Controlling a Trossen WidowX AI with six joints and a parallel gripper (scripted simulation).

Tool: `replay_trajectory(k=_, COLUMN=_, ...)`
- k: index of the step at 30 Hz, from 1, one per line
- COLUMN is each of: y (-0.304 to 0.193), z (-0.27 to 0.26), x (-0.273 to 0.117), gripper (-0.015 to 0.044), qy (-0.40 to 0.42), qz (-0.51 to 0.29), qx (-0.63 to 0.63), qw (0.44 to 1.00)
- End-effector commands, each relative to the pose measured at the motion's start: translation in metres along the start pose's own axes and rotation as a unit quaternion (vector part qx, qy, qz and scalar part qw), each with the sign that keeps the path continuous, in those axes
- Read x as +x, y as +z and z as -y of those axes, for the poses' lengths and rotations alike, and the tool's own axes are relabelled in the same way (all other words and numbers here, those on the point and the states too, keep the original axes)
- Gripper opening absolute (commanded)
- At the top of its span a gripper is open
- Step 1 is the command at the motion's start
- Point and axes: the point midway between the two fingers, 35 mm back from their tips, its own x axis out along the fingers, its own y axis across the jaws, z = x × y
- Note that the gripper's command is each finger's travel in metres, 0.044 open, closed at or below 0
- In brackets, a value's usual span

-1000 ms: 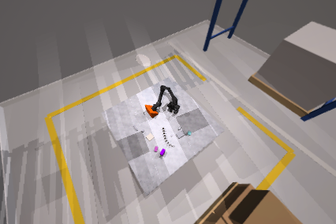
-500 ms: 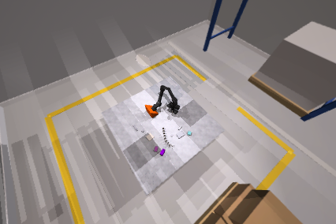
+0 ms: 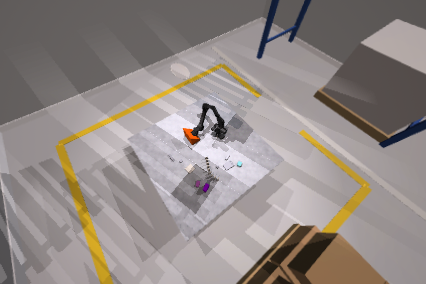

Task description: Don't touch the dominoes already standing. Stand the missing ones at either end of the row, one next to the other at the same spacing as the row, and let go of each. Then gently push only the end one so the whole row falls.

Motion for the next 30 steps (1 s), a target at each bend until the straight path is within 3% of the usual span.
replay_trajectory(k=1, y=-0.001, z=-0.007, x=-0.044, gripper=0.0107, qy=0.043, qz=0.015, qx=0.015, qw=0.999)
replay_trajectory(k=6, y=-0.004, z=0.004, x=-0.096, gripper=0.0107, qy=0.086, qz=0.034, qx=0.048, qw=0.995)
replay_trajectory(k=15, y=-0.003, z=0.003, x=-0.098, gripper=0.0107, qy=0.087, qz=0.035, qx=0.045, qw=0.995)
replay_trajectory(k=30, y=0.122, z=-0.083, x=-0.119, gripper=0.0107, qy=0.019, qz=0.060, qx=-0.270, qw=0.961)
